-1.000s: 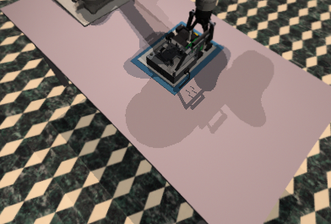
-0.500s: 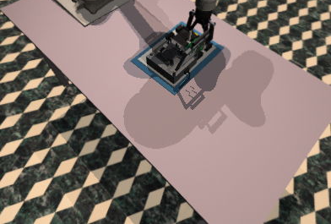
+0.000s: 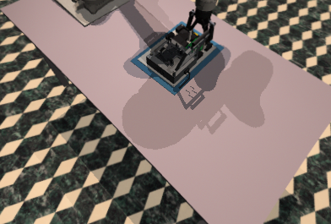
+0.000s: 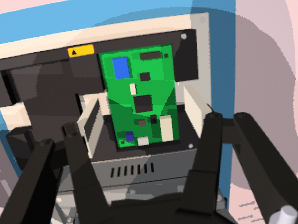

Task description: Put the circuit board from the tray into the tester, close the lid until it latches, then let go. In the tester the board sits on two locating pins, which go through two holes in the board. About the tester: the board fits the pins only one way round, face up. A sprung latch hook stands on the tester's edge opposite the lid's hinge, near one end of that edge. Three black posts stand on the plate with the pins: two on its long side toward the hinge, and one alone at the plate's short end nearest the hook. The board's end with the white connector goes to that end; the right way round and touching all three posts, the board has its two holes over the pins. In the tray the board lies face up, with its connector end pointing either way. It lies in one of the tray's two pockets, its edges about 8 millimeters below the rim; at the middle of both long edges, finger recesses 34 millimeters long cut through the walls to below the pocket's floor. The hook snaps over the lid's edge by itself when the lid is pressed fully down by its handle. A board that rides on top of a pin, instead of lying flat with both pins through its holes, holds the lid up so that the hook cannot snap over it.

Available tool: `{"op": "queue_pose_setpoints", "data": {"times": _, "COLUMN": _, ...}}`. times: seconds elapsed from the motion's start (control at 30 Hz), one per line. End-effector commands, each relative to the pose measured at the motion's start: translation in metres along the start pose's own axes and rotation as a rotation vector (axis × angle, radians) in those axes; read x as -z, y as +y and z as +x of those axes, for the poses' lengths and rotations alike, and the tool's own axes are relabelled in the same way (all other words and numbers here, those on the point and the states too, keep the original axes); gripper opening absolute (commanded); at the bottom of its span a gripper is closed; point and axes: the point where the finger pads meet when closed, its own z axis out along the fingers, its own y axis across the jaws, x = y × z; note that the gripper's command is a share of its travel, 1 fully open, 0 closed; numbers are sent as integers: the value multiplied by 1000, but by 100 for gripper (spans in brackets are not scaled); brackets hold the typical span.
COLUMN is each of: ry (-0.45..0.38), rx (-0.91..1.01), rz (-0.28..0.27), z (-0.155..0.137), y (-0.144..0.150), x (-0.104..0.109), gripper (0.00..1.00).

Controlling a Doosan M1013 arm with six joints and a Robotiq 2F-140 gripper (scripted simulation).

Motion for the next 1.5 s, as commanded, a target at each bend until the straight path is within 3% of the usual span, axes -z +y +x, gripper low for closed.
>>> {"op": "queue_pose_setpoints", "data": {"times": 0.0, "ry": 0, "rx": 0, "rz": 0, "z": 0, "y": 0, "x": 0, "gripper": 58}}
{"op": "queue_pose_setpoints", "data": {"times": 1.47, "ry": 0, "rx": 0, "rz": 0, "z": 0, "y": 0, "x": -15, "gripper": 58}}
